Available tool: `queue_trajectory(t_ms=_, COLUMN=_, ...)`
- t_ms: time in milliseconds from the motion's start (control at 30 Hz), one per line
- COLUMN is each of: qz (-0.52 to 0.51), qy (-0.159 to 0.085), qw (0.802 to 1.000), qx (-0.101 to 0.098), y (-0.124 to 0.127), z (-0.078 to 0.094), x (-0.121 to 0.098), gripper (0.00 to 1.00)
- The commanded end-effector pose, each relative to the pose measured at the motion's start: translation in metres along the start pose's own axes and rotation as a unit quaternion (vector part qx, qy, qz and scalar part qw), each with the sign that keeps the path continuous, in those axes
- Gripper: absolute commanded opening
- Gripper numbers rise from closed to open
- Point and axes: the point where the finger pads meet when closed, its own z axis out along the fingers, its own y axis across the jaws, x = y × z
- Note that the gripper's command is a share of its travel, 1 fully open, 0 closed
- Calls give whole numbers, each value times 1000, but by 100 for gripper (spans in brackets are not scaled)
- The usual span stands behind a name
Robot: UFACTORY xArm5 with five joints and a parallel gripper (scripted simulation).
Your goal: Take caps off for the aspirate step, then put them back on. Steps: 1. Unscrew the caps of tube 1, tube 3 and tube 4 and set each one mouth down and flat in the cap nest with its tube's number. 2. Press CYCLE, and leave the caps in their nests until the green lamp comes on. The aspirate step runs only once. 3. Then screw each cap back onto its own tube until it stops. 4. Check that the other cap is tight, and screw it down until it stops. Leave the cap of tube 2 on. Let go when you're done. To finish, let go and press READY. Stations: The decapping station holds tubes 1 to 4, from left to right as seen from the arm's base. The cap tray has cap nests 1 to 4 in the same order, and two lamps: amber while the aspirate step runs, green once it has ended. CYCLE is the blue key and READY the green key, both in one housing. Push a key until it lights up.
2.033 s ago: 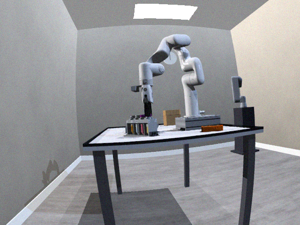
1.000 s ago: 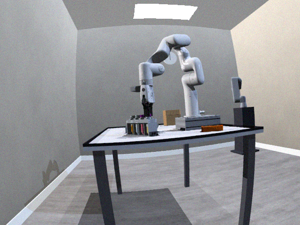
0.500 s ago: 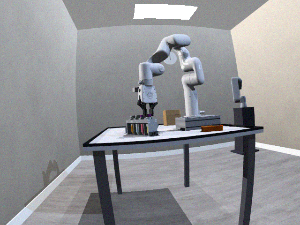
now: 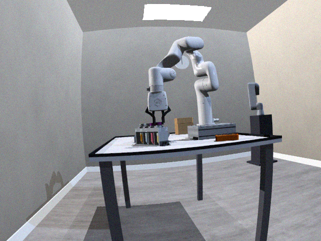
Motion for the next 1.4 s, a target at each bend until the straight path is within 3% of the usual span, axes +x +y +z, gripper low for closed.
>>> queue_trajectory(t_ms=0, qz=81, qy=-2, qw=997, qx=0, y=-1, z=-1, x=-1, gripper=0)
queue_trajectory(t_ms=167, qz=81, qy=-2, qw=997, qx=0, y=-1, z=-1, x=-1, gripper=0)
queue_trajectory(t_ms=200, qz=81, qy=-2, qw=997, qx=0, y=-1, z=-1, x=-1, gripper=46)
queue_trajectory(t_ms=600, qz=81, qy=-2, qw=997, qx=0, y=-1, z=-1, x=-1, gripper=46)
queue_trajectory(t_ms=733, qz=-70, qy=-2, qw=998, qx=1, y=-1, z=-1, x=-1, gripper=46)
queue_trajectory(t_ms=933, qz=-137, qy=-2, qw=991, qx=1, y=-1, z=-1, x=-1, gripper=46)
queue_trajectory(t_ms=1000, qz=-211, qy=-2, qw=977, qx=1, y=-1, z=-1, x=-1, gripper=46)
queue_trajectory(t_ms=1167, qz=-302, qy=-2, qw=953, qx=1, y=-1, z=-1, x=-1, gripper=46)
queue_trajectory(t_ms=1367, qz=-413, qy=-2, qw=911, qx=1, y=-1, z=-1, x=-1, gripper=46)
